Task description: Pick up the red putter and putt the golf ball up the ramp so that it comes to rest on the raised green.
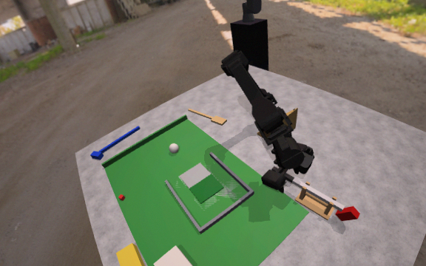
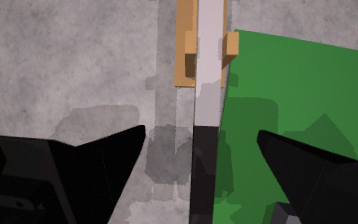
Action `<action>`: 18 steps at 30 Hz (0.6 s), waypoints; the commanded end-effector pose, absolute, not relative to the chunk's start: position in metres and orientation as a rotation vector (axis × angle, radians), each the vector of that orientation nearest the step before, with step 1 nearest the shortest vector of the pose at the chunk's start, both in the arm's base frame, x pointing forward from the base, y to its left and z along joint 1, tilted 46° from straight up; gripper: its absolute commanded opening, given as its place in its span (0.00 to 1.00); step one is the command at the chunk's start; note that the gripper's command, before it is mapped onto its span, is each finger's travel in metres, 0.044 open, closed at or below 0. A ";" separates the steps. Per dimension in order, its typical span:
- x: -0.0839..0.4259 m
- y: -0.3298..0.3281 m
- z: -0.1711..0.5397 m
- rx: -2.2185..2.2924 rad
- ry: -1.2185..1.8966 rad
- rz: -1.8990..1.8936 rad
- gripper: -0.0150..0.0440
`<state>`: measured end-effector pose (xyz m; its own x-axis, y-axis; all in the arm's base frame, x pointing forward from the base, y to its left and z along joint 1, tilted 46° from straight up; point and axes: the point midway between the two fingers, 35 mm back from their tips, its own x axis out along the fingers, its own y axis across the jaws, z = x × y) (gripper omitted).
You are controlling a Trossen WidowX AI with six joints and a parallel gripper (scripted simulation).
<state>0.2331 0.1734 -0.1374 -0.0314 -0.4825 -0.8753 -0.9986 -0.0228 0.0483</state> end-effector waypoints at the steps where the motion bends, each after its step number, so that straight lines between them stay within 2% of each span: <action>1: 0.233 0.166 -0.144 -1.585 1.592 0.983 1.00; 6: 0.233 0.165 -0.145 -1.585 1.592 0.983 1.00; 18: 0.233 0.168 -0.143 -1.578 1.591 0.984 0.47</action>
<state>0.2326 0.1672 -0.1432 -0.0333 -0.4844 -0.8742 -0.9985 -0.0215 0.0499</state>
